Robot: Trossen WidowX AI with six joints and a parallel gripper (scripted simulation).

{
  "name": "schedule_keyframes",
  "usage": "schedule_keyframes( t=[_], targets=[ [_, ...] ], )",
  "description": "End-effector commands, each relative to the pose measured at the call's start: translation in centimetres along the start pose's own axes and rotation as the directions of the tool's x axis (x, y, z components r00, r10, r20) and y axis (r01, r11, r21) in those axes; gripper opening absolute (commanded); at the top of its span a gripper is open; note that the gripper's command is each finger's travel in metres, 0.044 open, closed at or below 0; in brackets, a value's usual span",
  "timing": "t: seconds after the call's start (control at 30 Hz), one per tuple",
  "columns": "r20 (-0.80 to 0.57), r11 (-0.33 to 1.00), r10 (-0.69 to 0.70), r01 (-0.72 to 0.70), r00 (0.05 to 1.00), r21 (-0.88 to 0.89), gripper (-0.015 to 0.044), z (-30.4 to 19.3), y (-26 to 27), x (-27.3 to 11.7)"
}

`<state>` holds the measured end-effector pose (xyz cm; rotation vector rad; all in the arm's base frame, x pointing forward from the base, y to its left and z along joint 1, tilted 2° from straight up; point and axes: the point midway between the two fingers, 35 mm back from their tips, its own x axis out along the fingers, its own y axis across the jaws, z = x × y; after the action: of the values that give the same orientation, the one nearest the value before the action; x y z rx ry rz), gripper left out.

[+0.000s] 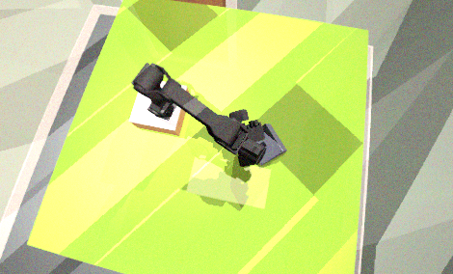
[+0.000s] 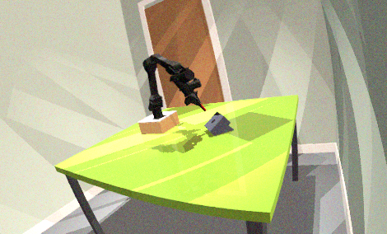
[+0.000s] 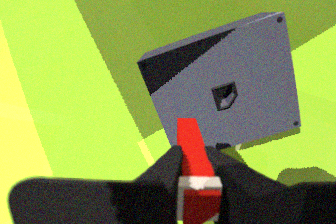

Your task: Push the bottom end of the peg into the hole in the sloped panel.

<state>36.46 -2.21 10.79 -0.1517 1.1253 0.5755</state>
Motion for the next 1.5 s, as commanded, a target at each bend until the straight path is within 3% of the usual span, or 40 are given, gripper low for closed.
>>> schedule_keyframes(
  t=[0.0,0.87,1.47],
  targets=[
    [0.014,0.999,-0.001,0.002,1.0,-0.035,0.0,0.0,-0.3,-0.2],
    [0.072,0.974,-0.016,0.032,0.997,-0.224,0.0,-0.6,-2.2,-1.5],
    [0.102,0.949,-0.025,0.056,0.995,-0.311,0.0,-0.3,-3.3,1.6]
  ],
)
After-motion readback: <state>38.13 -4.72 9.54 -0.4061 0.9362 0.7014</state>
